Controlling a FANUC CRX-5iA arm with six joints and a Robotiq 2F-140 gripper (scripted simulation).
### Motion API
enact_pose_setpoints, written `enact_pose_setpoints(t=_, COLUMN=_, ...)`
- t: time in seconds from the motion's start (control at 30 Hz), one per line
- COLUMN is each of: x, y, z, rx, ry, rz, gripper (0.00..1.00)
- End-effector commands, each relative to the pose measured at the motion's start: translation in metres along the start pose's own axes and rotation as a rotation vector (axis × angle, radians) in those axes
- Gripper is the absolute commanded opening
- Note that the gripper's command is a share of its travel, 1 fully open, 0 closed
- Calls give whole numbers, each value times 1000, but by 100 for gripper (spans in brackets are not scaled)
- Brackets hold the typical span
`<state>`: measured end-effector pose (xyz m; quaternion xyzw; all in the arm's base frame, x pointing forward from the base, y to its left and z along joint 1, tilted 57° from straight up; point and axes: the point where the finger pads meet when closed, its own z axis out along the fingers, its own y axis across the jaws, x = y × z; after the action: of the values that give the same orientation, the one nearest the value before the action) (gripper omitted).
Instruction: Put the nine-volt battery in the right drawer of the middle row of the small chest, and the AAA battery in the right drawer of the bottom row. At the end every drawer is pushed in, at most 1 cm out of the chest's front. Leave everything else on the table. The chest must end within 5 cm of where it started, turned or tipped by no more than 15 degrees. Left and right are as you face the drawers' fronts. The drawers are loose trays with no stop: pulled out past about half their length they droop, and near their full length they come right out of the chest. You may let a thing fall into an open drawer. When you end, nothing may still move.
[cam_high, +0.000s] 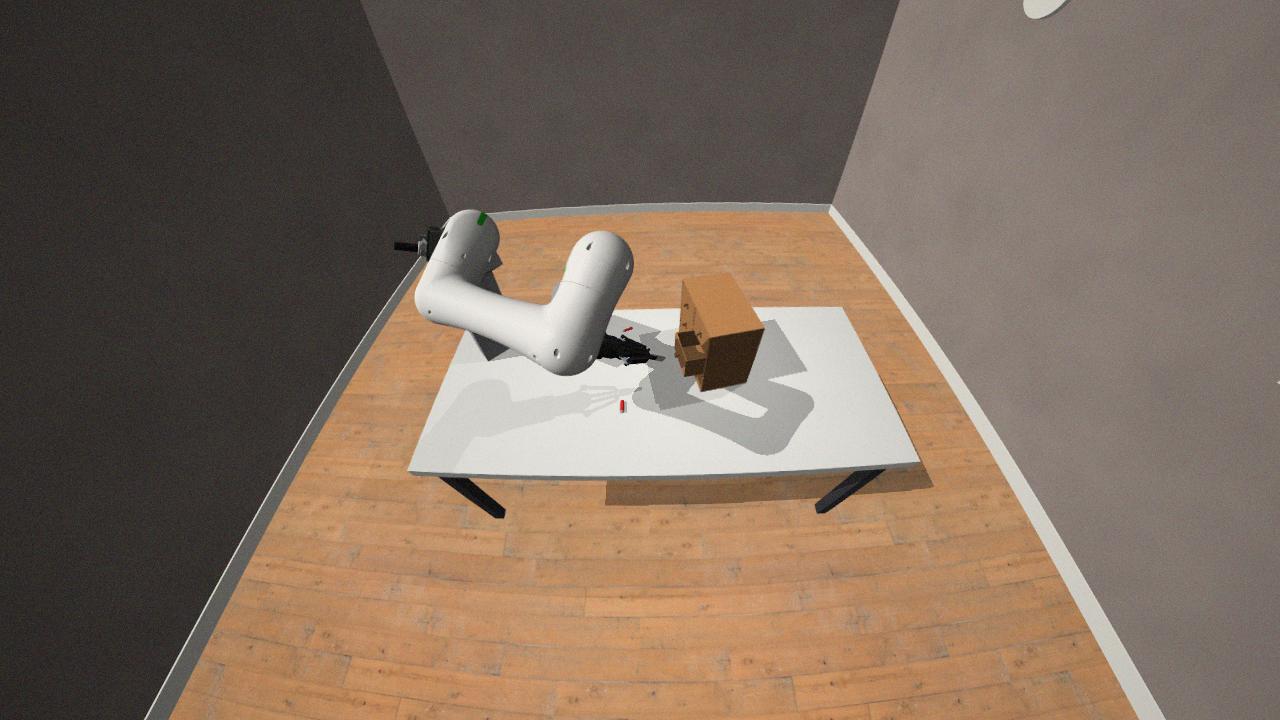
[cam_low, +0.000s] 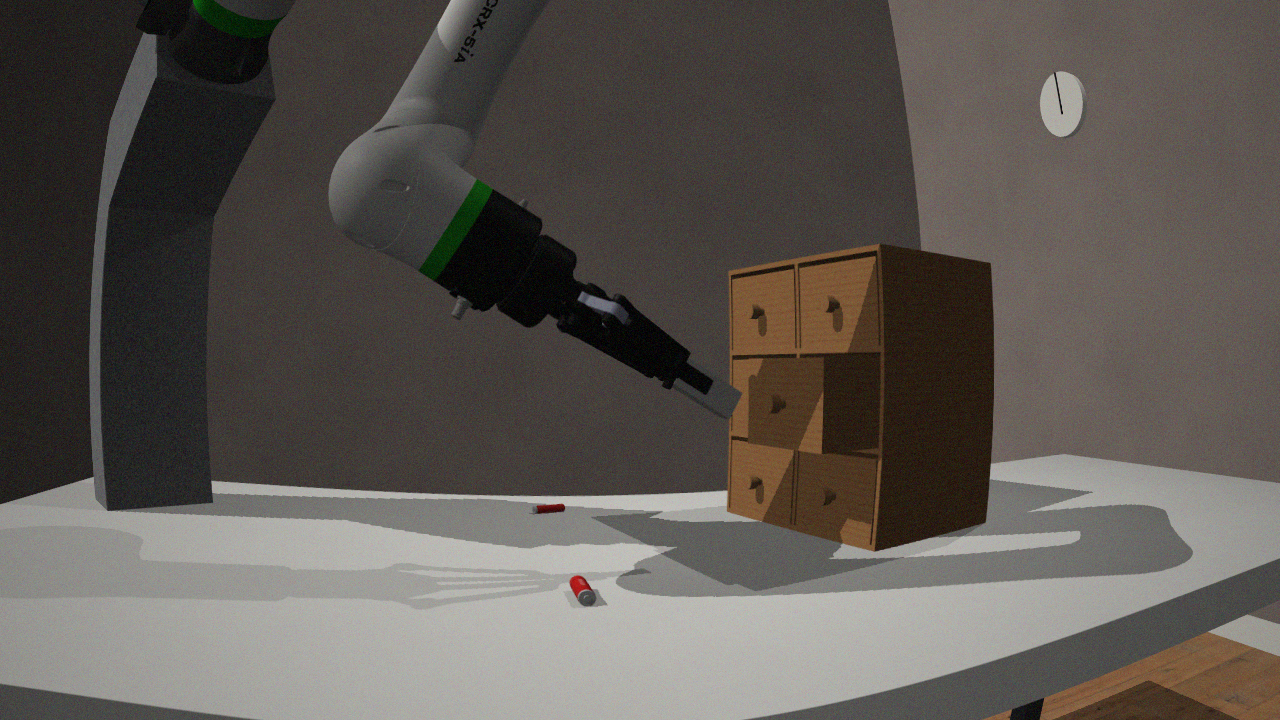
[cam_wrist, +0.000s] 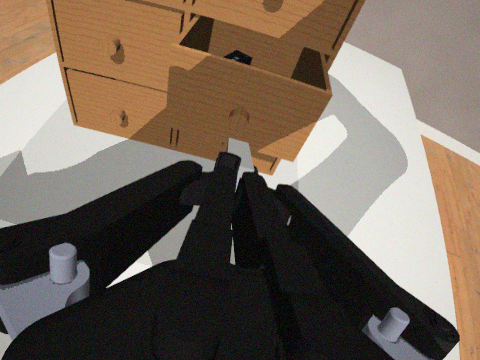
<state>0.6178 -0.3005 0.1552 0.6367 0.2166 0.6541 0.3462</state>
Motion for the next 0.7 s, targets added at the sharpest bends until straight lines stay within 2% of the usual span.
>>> enact_pose_setpoints(t=0.0, x=0, y=0, z=0, rx=0, ry=0, rz=0, gripper=0)
enact_pose_setpoints(t=0.67, x=8, y=0, z=13, rx=0, ry=0, rz=0, gripper=0)
